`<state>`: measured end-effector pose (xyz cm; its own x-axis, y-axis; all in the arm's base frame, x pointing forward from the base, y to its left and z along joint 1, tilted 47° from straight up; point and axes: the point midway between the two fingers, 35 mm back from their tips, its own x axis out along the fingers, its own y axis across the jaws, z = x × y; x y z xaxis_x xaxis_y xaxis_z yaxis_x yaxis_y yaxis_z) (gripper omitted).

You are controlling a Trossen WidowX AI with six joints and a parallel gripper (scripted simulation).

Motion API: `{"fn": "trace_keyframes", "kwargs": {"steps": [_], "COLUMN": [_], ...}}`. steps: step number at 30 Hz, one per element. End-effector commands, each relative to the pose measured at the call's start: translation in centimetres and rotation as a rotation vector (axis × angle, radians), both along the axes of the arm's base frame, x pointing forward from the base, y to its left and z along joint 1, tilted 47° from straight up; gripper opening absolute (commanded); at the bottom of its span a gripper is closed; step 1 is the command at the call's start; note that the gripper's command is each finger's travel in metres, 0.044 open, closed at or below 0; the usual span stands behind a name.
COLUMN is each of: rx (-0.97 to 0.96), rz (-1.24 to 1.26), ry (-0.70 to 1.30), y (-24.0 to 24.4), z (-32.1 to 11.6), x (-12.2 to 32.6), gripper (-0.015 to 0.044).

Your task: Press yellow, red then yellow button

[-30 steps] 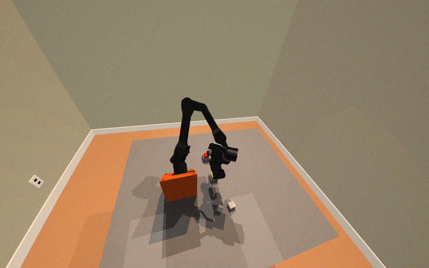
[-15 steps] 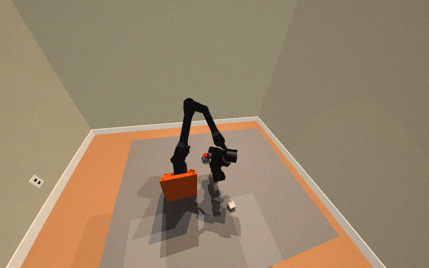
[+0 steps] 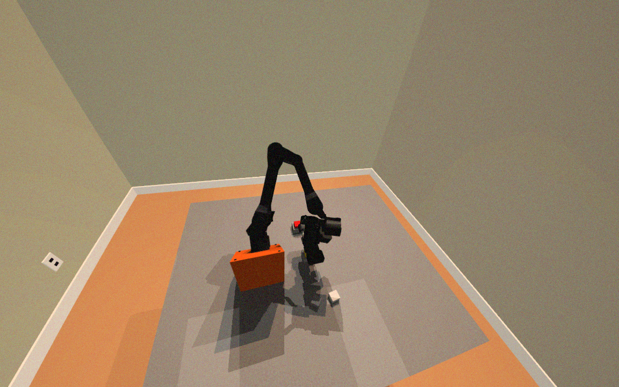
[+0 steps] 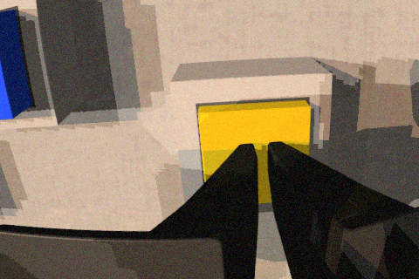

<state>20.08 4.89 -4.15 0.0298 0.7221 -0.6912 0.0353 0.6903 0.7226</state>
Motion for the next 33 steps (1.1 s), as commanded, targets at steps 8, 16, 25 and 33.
{"fn": "trace_keyframes", "kwargs": {"steps": [8,16,25,33], "rx": [0.007,0.002,-0.010,0.004], "rz": [-0.004,-0.005,-0.006,-0.005], "ry": [0.006,0.007,0.006,0.003], "y": [0.2,-1.7,-1.0,5.0], "z": [0.0,1.6,6.4,18.7], "x": [-0.1,-0.1,2.9,5.2], "gripper": [0.0020,0.0020,0.0125,0.0335]}}
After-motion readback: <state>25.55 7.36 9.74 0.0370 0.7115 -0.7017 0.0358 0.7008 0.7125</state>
